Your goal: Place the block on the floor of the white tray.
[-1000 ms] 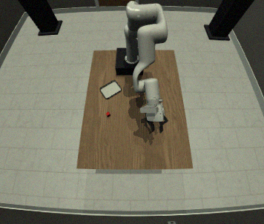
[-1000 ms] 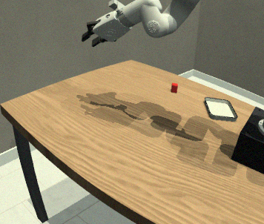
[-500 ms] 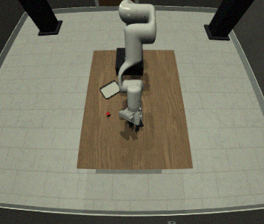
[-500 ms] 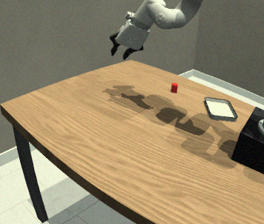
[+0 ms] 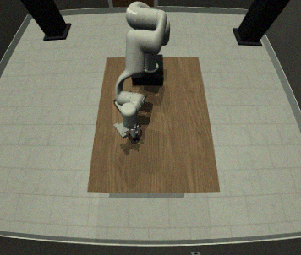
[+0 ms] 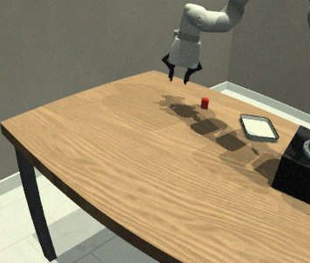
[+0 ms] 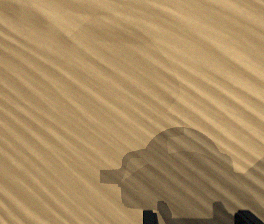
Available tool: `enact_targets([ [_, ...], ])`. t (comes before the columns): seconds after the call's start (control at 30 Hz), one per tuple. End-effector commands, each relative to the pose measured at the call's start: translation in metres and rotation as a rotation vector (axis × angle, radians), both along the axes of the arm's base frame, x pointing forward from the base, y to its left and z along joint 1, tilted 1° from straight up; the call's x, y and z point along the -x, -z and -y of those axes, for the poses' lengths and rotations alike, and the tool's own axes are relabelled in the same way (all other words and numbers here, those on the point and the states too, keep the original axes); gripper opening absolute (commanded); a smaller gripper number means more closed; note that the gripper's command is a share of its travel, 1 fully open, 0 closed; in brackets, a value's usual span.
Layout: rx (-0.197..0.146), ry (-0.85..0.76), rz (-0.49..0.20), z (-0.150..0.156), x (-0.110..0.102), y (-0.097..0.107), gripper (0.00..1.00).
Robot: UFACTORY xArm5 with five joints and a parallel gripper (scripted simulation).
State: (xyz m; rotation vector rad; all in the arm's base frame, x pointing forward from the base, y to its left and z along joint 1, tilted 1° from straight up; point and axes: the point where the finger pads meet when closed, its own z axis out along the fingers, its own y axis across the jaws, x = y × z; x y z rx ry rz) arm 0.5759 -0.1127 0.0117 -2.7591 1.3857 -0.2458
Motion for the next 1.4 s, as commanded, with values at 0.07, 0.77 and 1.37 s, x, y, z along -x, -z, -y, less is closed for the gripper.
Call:
enact_targets([
  [0.07, -0.042, 0.092, -0.168, 0.066, 0.057, 0.026, 0.49],
  [0.77, -0.043, 0.094, -0.172, 0.084, 0.074, 0.034, 0.49],
  [1.37, -0.043, 0.094, -0.172, 0.084, 0.074, 0.034, 0.47],
])
